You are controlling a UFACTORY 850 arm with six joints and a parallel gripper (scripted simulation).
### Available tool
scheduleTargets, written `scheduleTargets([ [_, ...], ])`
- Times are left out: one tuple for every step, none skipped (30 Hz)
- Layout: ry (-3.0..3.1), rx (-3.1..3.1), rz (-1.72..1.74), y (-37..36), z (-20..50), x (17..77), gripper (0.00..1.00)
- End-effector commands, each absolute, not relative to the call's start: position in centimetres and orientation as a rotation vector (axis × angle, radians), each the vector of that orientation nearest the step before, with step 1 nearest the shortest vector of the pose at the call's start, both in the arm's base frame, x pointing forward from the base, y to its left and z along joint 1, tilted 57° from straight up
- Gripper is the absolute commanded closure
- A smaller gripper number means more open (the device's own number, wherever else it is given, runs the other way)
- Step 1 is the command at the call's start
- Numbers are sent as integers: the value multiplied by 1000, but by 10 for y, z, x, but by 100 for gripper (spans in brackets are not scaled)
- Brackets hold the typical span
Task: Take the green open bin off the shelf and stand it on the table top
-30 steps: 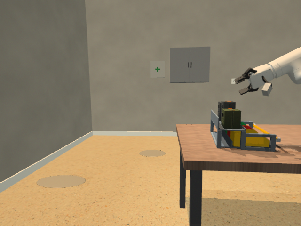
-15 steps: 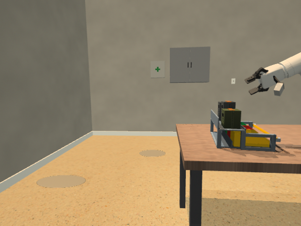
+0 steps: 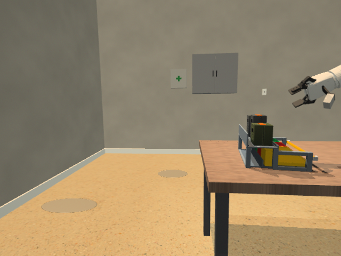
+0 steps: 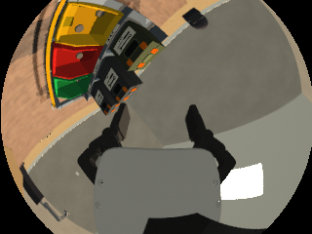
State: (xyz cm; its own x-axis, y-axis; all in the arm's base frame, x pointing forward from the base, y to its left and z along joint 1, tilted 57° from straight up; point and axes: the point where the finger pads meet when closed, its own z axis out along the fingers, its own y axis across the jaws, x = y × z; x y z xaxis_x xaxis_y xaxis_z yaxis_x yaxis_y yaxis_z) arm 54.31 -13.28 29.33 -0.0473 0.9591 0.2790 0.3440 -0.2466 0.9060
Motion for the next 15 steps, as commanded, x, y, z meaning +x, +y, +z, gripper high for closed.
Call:
scheduleTargets([
  [1395,1623,1304,-133,295,538,0],
  [1395,1623,1304,-133,295,538,0],
  [1395,1623,1304,-133,295,538,0],
  [1395,1623,1304,-133,295,538,0],
  [1395,1623,1304,-133,295,538,0],
  [1395,1623,1304,-133,295,538,0],
  [1395,1623,1304,-133,295,538,0],
  [1395,1623,1304,-133,295,538,0],
  [1395,1623,1304,-131,295,528,0],
  [1395,1623,1304,-128,295,519,0],
  [1395,1623,1304,-126,295,509,0],
  [1395,1623,1304,-124,295,499,0],
  [1395,1623,1304,-122,294,489,0],
  [1395,1623,1304,-122,294,489,0],
  [1395,1623,1304,-122,294,489,0],
])
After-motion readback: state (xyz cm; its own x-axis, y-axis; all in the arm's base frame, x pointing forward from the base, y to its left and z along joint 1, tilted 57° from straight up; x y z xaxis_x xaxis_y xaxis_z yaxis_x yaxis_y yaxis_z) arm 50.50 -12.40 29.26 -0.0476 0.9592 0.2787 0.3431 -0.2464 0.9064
